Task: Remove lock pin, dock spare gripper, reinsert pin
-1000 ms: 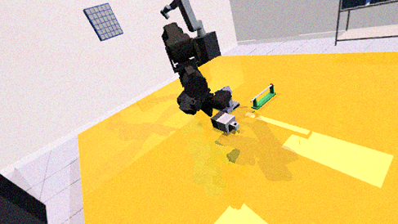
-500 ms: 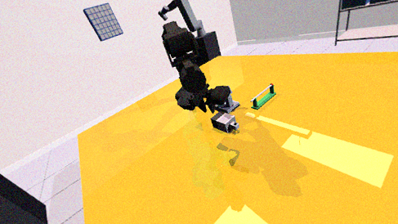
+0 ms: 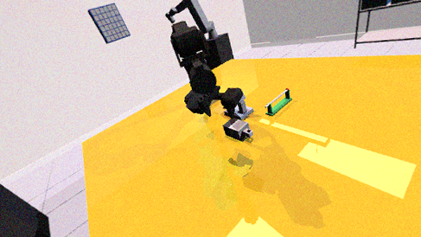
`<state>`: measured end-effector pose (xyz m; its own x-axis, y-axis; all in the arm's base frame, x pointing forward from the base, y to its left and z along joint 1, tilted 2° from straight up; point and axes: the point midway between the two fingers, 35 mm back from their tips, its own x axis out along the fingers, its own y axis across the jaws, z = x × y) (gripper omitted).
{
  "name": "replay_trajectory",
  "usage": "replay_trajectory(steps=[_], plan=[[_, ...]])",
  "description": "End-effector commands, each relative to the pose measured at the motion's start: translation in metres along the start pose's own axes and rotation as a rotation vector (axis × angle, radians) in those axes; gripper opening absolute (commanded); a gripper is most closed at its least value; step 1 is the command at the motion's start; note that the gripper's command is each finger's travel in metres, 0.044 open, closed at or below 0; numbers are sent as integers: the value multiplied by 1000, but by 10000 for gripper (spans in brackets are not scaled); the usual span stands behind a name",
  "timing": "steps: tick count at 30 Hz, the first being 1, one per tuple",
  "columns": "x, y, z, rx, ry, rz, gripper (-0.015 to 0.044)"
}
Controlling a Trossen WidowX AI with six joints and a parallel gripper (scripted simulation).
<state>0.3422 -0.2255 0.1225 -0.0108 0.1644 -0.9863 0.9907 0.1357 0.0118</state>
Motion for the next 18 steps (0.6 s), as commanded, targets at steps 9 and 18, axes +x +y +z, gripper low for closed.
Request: replay_trajectory(steps=[9,18], plan=[[-43,-1,-12,-70,-79,70,440],[-12,8,-53,-1041,-133,-62,440]])
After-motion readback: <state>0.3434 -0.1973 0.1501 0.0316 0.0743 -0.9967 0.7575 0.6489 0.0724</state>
